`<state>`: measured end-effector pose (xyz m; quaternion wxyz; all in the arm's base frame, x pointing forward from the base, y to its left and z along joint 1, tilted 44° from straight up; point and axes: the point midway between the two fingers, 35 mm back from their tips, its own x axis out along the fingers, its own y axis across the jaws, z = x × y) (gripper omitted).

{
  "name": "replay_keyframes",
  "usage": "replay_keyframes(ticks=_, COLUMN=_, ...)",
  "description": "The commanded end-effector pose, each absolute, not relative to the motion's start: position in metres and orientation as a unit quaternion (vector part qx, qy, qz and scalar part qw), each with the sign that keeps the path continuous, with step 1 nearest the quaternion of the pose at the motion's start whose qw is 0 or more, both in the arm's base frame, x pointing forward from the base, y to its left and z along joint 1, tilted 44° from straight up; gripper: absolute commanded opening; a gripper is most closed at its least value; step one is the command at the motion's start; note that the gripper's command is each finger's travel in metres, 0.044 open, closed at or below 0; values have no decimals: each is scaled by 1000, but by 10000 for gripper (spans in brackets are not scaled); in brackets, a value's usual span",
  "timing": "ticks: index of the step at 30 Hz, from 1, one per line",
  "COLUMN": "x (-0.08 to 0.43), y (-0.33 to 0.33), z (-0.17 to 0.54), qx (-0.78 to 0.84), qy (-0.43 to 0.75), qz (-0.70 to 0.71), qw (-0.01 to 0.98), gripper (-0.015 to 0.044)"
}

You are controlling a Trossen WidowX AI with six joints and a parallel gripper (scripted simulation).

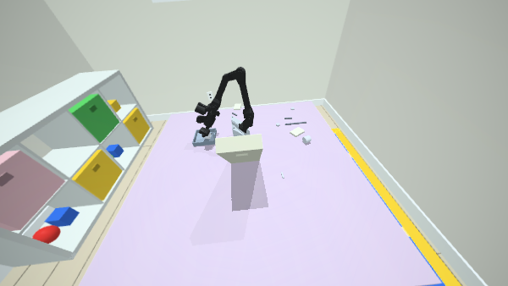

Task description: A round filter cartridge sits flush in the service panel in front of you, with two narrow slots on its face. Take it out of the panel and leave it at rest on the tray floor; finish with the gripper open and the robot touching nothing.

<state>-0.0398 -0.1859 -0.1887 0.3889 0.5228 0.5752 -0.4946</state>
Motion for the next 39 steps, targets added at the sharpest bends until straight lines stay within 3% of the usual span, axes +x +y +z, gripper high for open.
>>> replay_keyframes(ticks=1, x=-38, y=-205, z=-172, qx=522, qy=573, qz=-497, qw=390, gripper=440)
replay_keyframes(ticks=5, x=-32, y=-233, z=-138, qx=522, qy=573, qz=-496, qw=390, gripper=440)
replay_keyframes(ticks=39, x=-35, y=-226, z=-150, qx=518, qy=576, qz=-497, qw=391, gripper=440)
